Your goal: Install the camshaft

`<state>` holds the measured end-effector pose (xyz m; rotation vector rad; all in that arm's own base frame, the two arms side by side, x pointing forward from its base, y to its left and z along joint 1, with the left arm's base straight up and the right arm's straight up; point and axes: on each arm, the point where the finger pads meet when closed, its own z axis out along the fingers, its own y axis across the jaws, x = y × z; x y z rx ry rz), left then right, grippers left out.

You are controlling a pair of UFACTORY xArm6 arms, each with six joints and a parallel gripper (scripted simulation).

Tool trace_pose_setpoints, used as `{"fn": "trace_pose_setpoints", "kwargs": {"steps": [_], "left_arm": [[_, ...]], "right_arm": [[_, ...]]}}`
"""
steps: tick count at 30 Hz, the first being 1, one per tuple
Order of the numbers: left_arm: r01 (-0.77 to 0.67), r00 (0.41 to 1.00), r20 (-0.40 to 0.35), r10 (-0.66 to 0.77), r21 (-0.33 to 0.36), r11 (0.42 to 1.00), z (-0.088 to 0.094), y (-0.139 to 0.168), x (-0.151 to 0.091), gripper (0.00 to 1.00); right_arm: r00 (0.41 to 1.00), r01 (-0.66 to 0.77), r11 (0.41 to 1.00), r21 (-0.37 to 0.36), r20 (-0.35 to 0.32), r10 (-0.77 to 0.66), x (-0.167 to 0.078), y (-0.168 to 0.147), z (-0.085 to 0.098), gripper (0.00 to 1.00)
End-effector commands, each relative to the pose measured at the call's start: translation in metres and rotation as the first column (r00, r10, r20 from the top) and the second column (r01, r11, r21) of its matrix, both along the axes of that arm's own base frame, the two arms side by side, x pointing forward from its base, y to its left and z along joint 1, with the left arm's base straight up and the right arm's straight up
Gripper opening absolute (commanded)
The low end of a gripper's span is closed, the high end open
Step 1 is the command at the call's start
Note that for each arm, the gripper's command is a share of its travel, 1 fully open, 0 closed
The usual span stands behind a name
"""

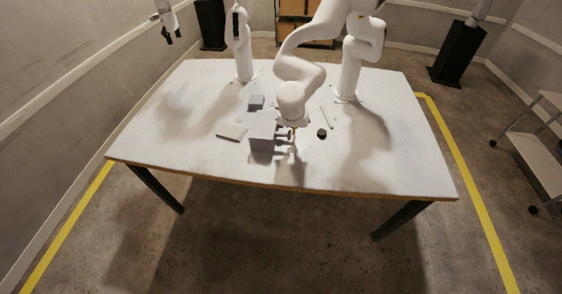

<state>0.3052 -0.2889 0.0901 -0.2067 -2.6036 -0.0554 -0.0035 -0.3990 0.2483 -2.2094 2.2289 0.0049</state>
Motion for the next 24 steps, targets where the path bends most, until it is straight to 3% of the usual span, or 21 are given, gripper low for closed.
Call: {"fn": "trace_pose_setpoints", "kwargs": {"steps": [1,24], "left_arm": [[0.000,1.000,0.004,0.000,-0.003,1.000,0.0015,-0.0019,0.0010,0.09],[0.000,1.000,0.004,0.000,-0.003,1.000,0.0015,-0.0118,-0.0006,0.09]], "right_arm": [[1.000,0.000,1.000,-0.004,0.000,0.000,0.0000,-0.0010,0.0017,1.00],[1.000,0.000,1.000,-0.004,0.000,0.000,0.0000,-0.0010,0.0017,1.00]]}}
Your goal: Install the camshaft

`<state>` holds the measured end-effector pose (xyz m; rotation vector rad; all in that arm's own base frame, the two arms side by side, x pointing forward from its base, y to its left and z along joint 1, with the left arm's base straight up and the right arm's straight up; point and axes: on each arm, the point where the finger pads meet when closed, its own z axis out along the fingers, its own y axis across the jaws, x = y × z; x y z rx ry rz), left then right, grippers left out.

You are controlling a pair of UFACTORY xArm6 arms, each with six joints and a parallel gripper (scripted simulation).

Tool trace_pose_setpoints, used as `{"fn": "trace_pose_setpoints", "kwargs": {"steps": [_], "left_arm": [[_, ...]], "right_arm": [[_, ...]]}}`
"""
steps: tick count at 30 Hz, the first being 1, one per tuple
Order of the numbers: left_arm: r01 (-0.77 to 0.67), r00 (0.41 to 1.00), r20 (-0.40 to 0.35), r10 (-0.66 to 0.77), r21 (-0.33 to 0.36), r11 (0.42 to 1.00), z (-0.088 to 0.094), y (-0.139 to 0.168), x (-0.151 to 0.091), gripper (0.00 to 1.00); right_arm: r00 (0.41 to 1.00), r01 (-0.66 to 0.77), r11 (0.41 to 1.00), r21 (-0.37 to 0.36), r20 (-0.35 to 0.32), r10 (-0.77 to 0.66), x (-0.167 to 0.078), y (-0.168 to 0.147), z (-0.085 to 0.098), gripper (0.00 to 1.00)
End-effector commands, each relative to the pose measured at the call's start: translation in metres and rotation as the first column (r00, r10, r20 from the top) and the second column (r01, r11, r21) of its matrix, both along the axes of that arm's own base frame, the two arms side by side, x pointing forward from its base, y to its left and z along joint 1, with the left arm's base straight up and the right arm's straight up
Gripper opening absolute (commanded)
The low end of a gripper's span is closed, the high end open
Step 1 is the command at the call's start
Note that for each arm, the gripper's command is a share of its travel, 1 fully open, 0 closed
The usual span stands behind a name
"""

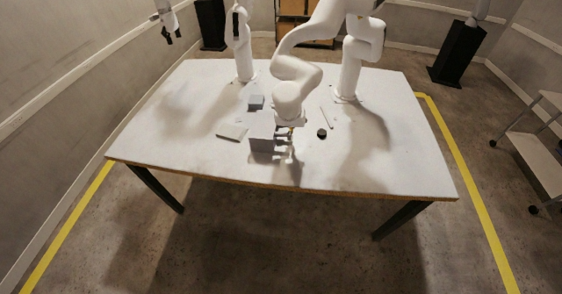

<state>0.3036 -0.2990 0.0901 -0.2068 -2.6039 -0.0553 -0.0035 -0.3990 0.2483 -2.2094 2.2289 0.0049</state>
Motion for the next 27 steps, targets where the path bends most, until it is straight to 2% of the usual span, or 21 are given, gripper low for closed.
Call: {"fn": "trace_pose_setpoints", "kwargs": {"steps": [1,27], "left_arm": [[0.000,1.000,0.004,0.000,-0.003,1.000,0.0015,-0.0022,0.0009,0.09],[0.000,1.000,0.004,0.000,-0.003,1.000,0.0015,-0.0047,0.0005,0.09]], "right_arm": [[1.000,0.000,1.000,-0.004,0.000,0.000,0.0000,-0.0010,0.0017,1.00],[1.000,0.000,1.000,-0.004,0.000,0.000,0.0000,-0.0010,0.0017,1.00]]}}
